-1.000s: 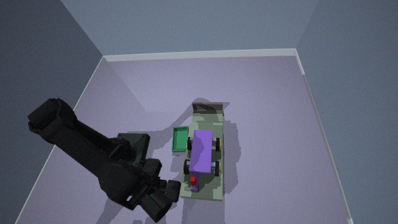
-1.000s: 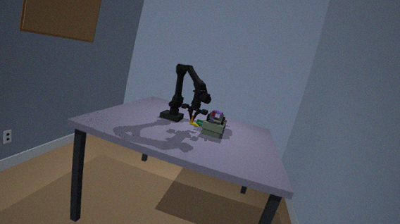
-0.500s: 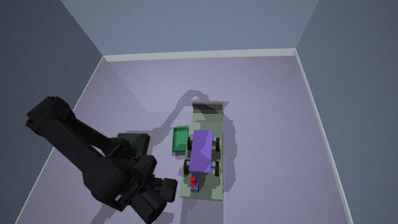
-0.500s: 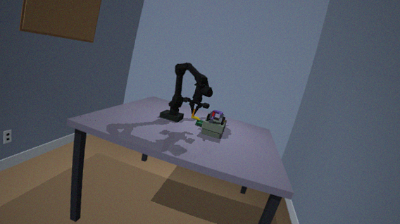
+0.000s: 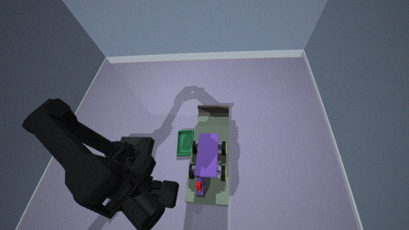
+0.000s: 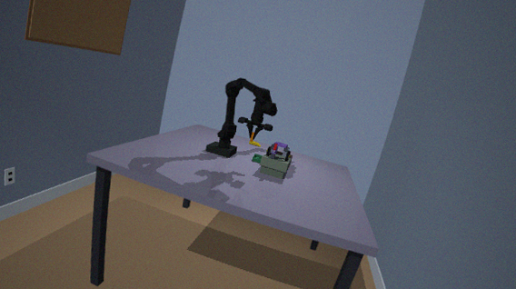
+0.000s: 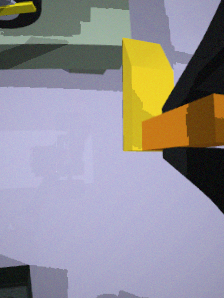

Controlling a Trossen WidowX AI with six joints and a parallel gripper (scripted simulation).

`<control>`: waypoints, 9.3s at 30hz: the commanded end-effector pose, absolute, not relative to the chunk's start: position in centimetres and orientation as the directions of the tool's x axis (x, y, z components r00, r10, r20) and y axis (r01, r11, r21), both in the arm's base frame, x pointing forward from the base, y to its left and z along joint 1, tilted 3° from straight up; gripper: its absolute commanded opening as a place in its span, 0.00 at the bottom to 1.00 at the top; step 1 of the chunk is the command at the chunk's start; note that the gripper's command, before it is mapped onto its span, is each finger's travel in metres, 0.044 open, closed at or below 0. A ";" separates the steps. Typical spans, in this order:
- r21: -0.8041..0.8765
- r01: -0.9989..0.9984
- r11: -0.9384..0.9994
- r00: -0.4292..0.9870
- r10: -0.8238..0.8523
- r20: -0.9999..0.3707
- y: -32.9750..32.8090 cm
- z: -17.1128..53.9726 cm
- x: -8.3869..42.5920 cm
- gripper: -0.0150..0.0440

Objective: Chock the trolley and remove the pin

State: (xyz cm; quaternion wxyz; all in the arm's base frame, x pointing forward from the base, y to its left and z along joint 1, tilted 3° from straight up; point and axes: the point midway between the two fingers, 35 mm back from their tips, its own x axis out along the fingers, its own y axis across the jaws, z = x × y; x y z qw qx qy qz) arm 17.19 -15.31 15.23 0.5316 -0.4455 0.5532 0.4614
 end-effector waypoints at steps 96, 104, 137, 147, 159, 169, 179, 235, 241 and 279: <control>0.008 0.132 0.991 -0.037 0.013 -0.999 -4.0 15.6 22.2 0.25; 0.011 0.132 0.991 -0.036 0.016 -0.999 -1.1 15.4 23.1 0.25; 0.023 0.132 0.991 -0.032 0.028 -0.999 11.4 14.5 27.4 0.25; -0.095 0.128 0.987 -0.048 -0.090 -0.995 12.4 14.4 27.7 0.25; -0.095 0.128 0.987 -0.045 -0.090 -0.995 12.4 13.8 30.1 0.25; -0.095 0.128 0.987 -0.045 -0.090 -0.995 12.3 12.8 30.5 0.25; -0.095 0.128 0.987 -0.045 -0.090 -0.995 12.2 10.4 30.6 0.25; -0.099 0.128 0.987 -0.045 -0.094 -0.995 8.1 8.0 30.2 0.25; -0.093 0.132 0.987 -0.047 -0.087 -0.995 8.6 7.9 30.3 0.25; -0.104 0.084 0.991 -0.034 -0.102 -0.994 9.1 13.2 30.2 0.62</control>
